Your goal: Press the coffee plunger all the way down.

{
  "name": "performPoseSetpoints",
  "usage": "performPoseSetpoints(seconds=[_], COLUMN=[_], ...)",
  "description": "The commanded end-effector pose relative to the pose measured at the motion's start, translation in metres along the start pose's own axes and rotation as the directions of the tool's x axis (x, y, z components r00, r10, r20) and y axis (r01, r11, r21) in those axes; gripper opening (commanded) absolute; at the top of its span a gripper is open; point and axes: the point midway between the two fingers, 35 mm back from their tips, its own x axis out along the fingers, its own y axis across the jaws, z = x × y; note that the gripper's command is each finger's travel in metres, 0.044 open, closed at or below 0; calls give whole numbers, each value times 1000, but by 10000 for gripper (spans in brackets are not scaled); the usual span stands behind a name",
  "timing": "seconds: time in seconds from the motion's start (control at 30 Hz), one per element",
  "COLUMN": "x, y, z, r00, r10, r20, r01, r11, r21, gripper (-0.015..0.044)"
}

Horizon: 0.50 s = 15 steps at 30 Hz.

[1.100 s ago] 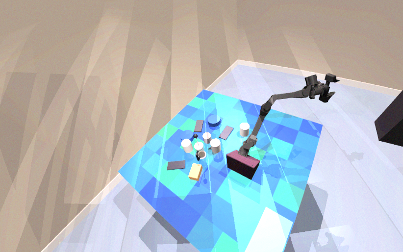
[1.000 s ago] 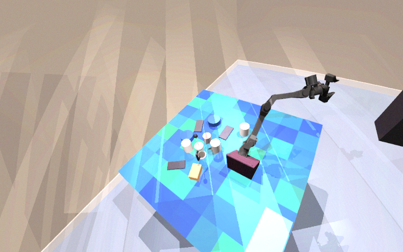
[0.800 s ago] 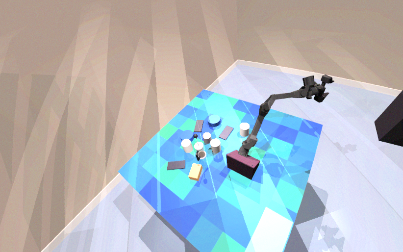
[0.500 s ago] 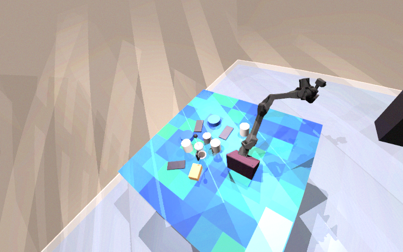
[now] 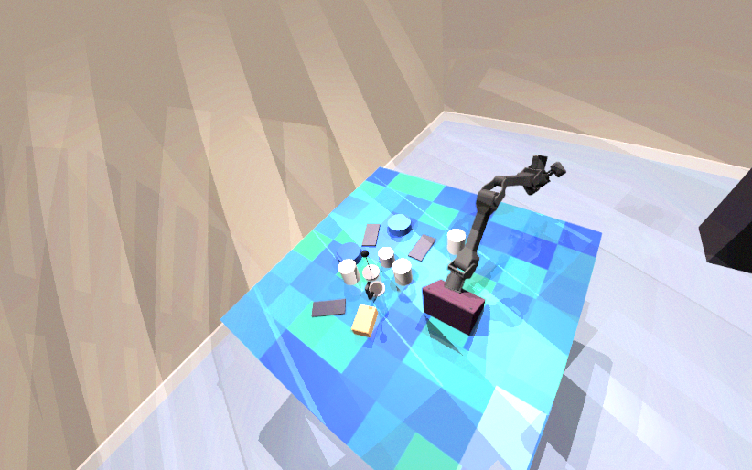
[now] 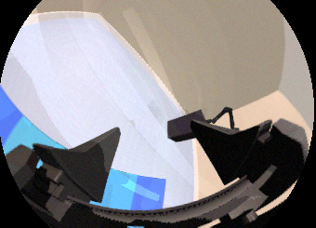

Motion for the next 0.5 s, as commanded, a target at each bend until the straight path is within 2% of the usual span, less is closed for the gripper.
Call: performPoseSetpoints(seconds=[0.0, 0.17, 0.47], x=[-3, -13, -64], y=[53, 125, 225], z=[34, 76, 145], r00=[993, 962, 866], r10=[110, 251, 458], r20=[49, 105, 199], r01=[-114, -266, -494], r11=[990, 950, 846], r21=[80, 163, 202], gripper=[440, 440, 440])
